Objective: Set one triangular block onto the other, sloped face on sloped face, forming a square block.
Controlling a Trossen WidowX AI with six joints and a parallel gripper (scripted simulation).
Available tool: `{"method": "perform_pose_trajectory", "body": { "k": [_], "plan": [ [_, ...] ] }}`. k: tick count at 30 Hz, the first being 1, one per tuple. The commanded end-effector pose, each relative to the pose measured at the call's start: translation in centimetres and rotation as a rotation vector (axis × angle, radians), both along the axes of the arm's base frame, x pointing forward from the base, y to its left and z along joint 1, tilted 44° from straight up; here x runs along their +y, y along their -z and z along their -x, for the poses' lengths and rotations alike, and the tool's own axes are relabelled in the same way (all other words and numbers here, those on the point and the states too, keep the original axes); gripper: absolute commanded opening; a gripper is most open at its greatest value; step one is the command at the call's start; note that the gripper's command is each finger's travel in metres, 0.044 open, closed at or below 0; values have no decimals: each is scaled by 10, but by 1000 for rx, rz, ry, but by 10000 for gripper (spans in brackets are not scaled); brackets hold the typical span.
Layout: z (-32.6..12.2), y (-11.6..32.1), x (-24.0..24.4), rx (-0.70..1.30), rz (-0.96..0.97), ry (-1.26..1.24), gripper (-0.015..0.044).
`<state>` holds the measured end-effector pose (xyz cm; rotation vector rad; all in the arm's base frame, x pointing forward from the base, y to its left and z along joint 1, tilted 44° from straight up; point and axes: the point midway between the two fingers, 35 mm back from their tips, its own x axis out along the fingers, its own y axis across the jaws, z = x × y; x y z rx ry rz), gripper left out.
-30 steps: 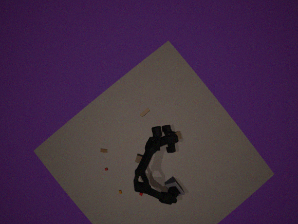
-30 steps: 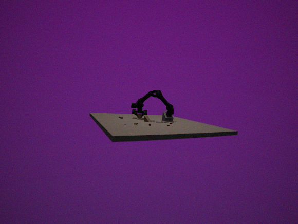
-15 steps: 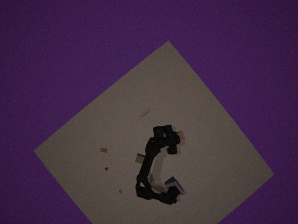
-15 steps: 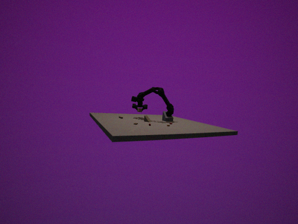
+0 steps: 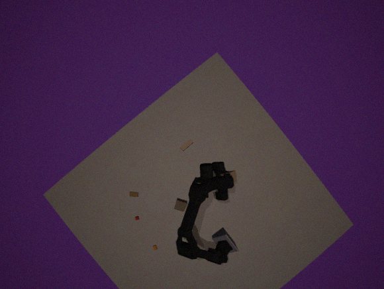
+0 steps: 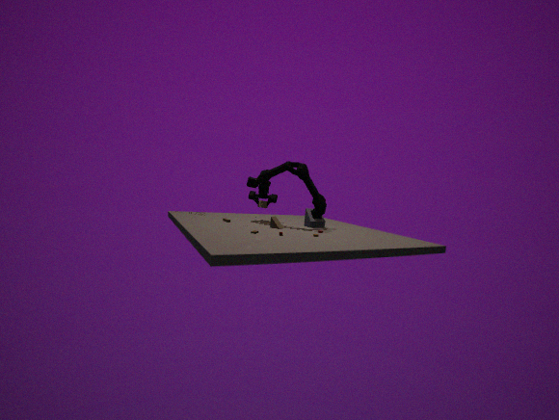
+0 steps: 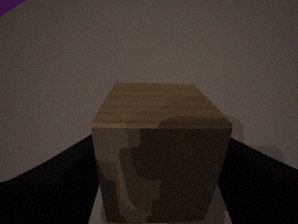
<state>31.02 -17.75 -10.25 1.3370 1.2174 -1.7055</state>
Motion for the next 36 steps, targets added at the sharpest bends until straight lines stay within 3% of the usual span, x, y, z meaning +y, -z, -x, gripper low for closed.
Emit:
{"method": "perform_pose_trajectory", "body": {
  "k": [1,36],
  "plan": [
    [1,1,-3,6,-10,131,0],
    [7,8,-11,276,-104,1272,0]
  ]
}}
